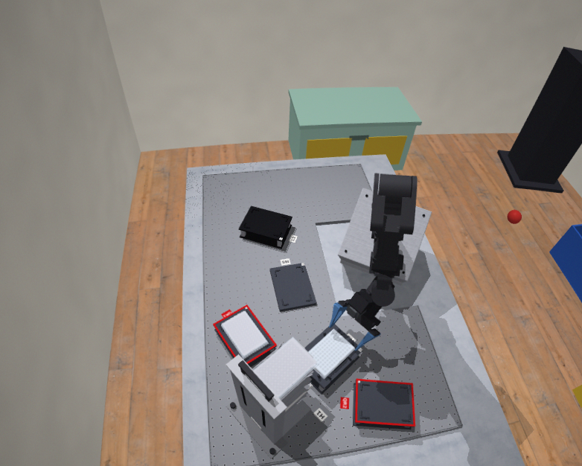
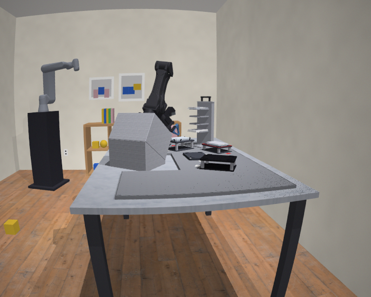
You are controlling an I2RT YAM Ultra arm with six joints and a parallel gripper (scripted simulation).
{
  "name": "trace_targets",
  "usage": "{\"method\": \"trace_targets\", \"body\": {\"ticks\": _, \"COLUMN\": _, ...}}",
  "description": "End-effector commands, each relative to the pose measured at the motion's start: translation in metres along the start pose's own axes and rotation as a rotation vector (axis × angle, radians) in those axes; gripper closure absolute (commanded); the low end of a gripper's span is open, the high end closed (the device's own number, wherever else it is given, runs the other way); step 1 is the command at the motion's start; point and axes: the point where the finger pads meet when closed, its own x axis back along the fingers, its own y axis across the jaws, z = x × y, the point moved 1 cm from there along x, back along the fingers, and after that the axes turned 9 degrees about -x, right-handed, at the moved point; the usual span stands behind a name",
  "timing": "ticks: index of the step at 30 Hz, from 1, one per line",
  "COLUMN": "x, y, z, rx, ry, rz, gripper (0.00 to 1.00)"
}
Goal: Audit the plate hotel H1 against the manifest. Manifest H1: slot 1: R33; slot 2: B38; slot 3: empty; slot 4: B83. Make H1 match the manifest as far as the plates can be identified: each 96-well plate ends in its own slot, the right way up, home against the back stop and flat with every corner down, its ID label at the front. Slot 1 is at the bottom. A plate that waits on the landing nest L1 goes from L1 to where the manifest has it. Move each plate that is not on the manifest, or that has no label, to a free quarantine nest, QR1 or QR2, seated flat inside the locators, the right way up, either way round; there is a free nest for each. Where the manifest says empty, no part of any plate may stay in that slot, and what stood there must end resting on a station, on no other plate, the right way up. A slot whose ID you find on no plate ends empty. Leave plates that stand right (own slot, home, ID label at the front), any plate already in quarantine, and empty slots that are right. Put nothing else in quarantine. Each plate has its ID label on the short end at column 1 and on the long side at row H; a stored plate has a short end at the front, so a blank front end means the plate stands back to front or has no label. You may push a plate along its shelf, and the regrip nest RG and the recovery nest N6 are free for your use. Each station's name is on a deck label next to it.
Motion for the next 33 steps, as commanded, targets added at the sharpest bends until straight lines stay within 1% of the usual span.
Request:
{"method": "trace_targets", "body": {"ticks": 1, "x": 0.007, "y": -0.007, "z": 0.009, "rx": 0.020, "ry": 0.031, "rz": 0.024, "gripper": 0.00}}
{"method": "trace_targets", "body": {"ticks": 2, "x": 0.006, "y": -0.004, "z": 0.004, "rx": 0.016, "ry": 0.023, "rz": 0.019, "gripper": 0.00}}
{"method": "trace_targets", "body": {"ticks": 9, "x": 0.015, "y": -0.003, "z": -0.003, "rx": 0.014, "ry": 0.023, "rz": 0.019, "gripper": 0.00}}
{"method": "trace_targets", "body": {"ticks": 15, "x": 0.019, "y": 0.007, "z": -0.021, "rx": -0.004, "ry": -0.001, "rz": 0.005, "gripper": 0.00}}
{"method": "trace_targets", "body": {"ticks": 18, "x": 0.020, "y": 0.007, "z": -0.022, "rx": -0.004, "ry": -0.001, "rz": 0.005, "gripper": 0.00}}
{"method": "trace_targets", "body": {"ticks": 28, "x": 0.034, "y": 0.009, "z": -0.033, "rx": -0.005, "ry": -0.001, "rz": 0.005, "gripper": 0.00}}
{"method": "trace_targets", "body": {"ticks": 33, "x": 0.044, "y": 0.010, "z": -0.043, "rx": -0.006, "ry": 0.000, "rz": 0.005, "gripper": 0.00}}
